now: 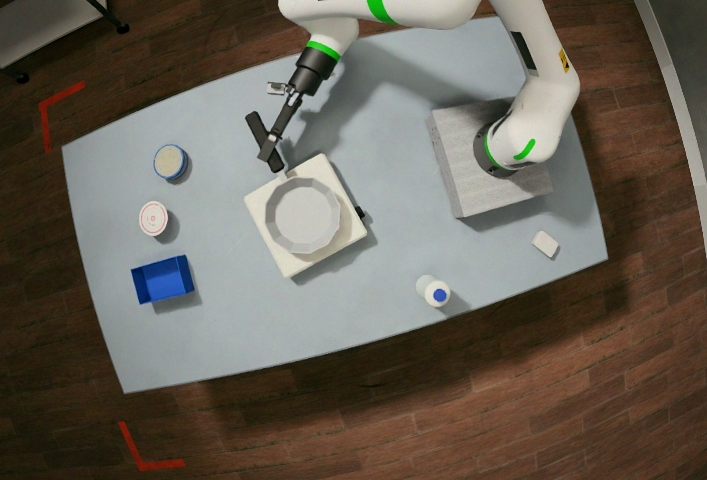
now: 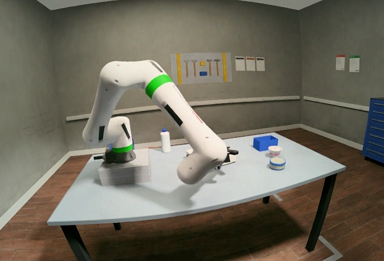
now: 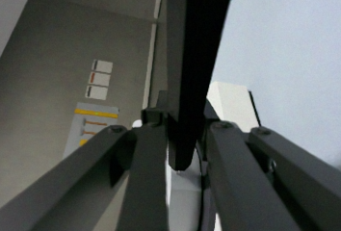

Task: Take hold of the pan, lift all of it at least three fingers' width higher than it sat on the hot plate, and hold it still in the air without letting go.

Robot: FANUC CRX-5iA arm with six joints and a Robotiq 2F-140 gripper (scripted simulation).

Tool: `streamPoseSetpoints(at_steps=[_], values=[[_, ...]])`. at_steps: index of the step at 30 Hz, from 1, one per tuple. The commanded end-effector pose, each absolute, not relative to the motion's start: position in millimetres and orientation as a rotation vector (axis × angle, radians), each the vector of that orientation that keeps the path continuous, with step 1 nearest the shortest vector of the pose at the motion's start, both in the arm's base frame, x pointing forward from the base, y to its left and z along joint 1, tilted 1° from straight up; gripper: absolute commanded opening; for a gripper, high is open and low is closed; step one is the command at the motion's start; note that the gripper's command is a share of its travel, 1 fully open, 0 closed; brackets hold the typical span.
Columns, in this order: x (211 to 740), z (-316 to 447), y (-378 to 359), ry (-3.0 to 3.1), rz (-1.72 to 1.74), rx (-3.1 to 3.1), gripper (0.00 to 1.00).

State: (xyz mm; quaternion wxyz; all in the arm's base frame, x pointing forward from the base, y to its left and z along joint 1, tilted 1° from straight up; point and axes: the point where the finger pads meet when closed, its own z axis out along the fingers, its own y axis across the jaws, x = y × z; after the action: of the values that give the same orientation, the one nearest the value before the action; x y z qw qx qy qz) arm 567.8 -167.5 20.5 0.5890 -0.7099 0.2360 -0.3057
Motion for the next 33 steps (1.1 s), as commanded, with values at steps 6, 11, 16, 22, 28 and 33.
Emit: streamPoseSetpoints(at_steps=[6,11,16,22,28,33], values=[[568.1,26.2,-167.8,0.548,-0.713,-1.653,0.10],[568.2,28.8,-167.8,0.548,-0.713,-1.653,0.10],[568.2,33.9,-167.8,0.548,-0.713,-1.653,0.10],[568.3,41.5,-167.9,0.548,-0.713,-1.653,0.10],[568.3,47.3,-168.0,0.548,-0.713,-1.653,0.10],[568.4,55.4,-168.1,0.548,-0.713,-1.653,0.10]])
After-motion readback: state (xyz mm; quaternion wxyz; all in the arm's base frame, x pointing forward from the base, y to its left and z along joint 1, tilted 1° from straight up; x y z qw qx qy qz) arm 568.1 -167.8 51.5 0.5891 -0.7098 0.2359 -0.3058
